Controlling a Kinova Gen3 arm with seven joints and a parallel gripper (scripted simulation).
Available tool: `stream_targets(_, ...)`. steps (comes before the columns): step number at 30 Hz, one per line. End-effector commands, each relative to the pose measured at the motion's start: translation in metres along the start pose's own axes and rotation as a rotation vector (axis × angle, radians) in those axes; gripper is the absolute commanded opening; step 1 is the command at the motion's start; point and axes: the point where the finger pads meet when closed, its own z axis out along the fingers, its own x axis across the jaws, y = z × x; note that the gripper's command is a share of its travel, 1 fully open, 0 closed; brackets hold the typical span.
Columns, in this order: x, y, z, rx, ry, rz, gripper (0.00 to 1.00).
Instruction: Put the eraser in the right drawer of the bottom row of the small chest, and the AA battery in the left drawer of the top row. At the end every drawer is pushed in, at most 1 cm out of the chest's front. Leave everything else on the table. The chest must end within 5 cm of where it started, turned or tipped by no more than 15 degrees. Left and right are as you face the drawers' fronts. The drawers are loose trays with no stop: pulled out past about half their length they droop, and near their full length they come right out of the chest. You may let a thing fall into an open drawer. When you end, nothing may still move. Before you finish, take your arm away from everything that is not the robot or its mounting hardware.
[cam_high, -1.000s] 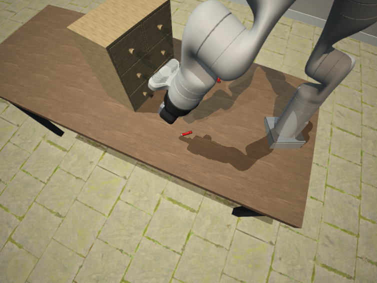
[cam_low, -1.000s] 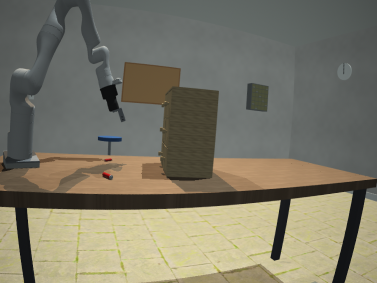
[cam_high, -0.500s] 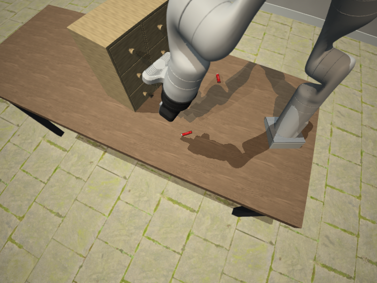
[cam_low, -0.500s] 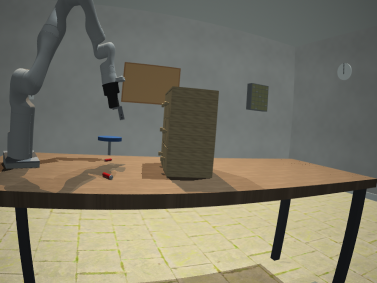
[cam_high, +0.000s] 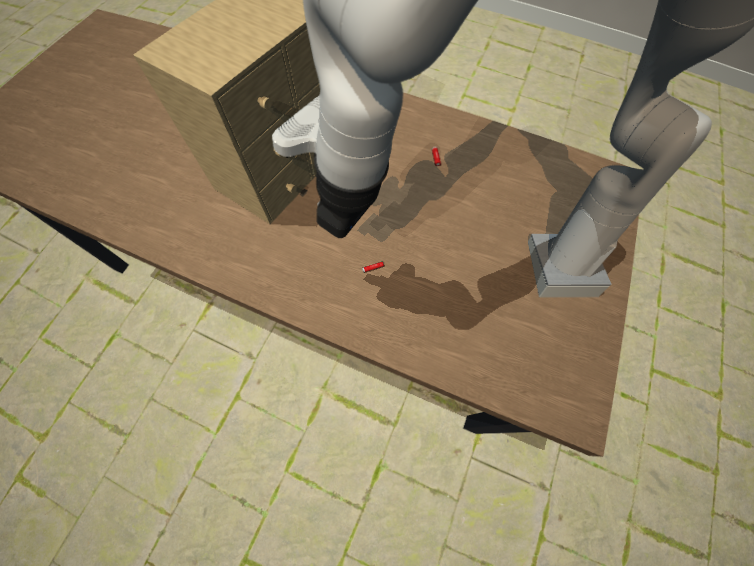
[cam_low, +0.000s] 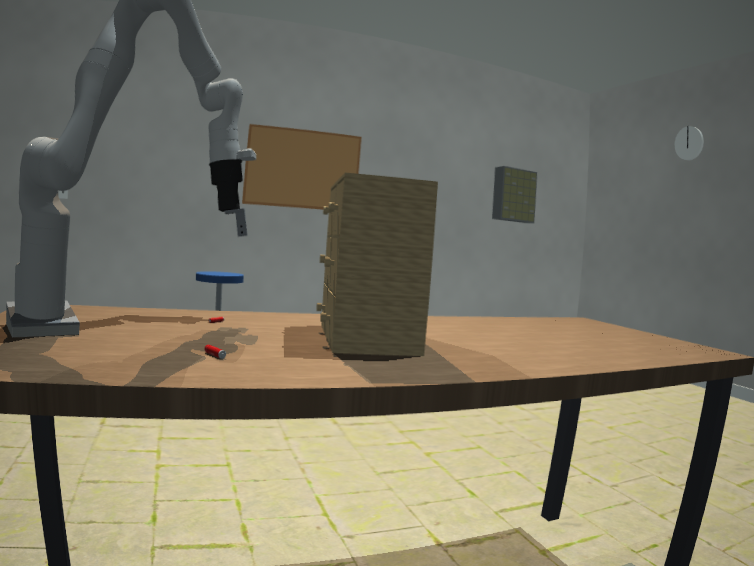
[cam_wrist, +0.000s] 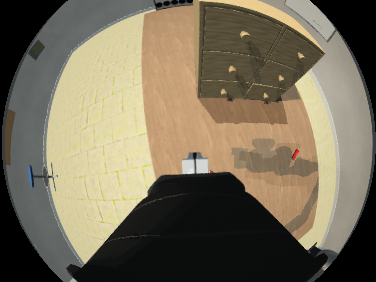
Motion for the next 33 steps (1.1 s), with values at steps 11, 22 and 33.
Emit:
stream_targets(11,0.001,-0.001,-0.007,-0.077,-0.003,0.009,0.0)
stream_targets(22,0.001,0.0,-0.011,-0.124,-0.003,0.009,0.0)
stream_targets(33,0.001,0.001,-0.013,-0.154,-0.003,0.009,0.0)
